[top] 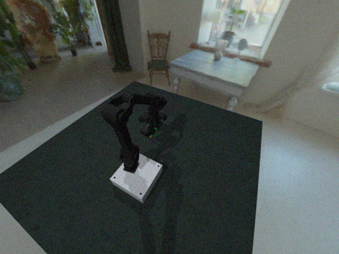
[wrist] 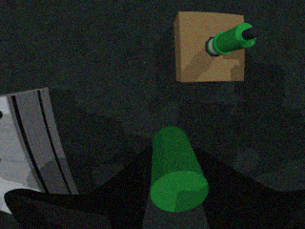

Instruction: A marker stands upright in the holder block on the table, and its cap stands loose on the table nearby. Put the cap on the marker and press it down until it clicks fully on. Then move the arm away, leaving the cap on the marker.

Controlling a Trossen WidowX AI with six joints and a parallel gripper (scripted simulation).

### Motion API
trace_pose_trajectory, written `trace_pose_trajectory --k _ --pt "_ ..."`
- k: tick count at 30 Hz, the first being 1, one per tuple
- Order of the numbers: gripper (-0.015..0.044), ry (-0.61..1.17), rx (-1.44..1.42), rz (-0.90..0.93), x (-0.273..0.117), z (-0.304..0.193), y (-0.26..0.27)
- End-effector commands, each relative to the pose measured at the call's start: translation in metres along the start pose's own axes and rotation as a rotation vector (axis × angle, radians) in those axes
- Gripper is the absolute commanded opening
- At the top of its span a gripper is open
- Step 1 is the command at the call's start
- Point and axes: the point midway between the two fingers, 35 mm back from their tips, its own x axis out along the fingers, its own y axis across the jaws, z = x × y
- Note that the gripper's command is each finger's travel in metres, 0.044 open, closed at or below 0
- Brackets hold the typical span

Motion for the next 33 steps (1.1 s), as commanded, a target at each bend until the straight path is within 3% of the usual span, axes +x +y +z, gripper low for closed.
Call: trace_pose_trajectory --k 1,33 --pt "0.0000 -0.007 -0.002 0.008 -0.002 0.008 -0.006" --pt "0.0000 0.008 0.037 0.015 -0.039 0.082 -0.045"
